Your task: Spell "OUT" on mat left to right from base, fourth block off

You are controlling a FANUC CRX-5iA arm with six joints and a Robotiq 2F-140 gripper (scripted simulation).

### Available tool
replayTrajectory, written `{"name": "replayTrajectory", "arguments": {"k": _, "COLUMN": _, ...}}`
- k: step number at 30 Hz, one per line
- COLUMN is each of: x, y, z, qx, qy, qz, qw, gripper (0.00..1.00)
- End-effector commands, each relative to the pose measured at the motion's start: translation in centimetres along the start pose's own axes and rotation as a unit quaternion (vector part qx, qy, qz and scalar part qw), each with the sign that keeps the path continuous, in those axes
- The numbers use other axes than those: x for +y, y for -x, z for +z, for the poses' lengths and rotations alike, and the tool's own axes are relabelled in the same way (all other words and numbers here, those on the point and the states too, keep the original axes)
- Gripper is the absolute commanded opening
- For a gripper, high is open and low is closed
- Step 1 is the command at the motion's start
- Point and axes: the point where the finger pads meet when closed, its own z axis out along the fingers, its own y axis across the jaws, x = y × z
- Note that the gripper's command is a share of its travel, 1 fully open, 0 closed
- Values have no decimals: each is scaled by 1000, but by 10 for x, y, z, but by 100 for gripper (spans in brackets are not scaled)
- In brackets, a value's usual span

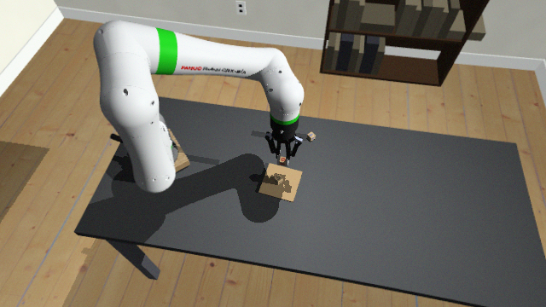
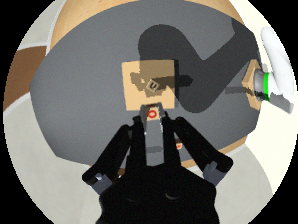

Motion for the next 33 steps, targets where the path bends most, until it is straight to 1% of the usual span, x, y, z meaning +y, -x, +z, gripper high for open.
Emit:
{"name": "replayTrajectory", "arguments": {"k": 1, "x": 0, "y": 0, "z": 19, "qx": 0, "qy": 0, "qz": 0, "qw": 1000, "gripper": 13}}
{"name": "replayTrajectory", "arguments": {"k": 3, "x": 0, "y": 0, "z": 19, "qx": 0, "qy": 0, "qz": 0, "qw": 1000, "gripper": 13}}
{"name": "replayTrajectory", "arguments": {"k": 10, "x": 0, "y": 0, "z": 51, "qx": 0, "qy": 0, "qz": 0, "qw": 1000, "gripper": 13}}
{"name": "replayTrajectory", "arguments": {"k": 16, "x": 0, "y": 0, "z": 68, "qx": 0, "qy": 0, "qz": 0, "qw": 1000, "gripper": 13}}
{"name": "replayTrajectory", "arguments": {"k": 33, "x": 0, "y": 0, "z": 71, "qx": 0, "qy": 0, "qz": 0, "qw": 1000, "gripper": 13}}
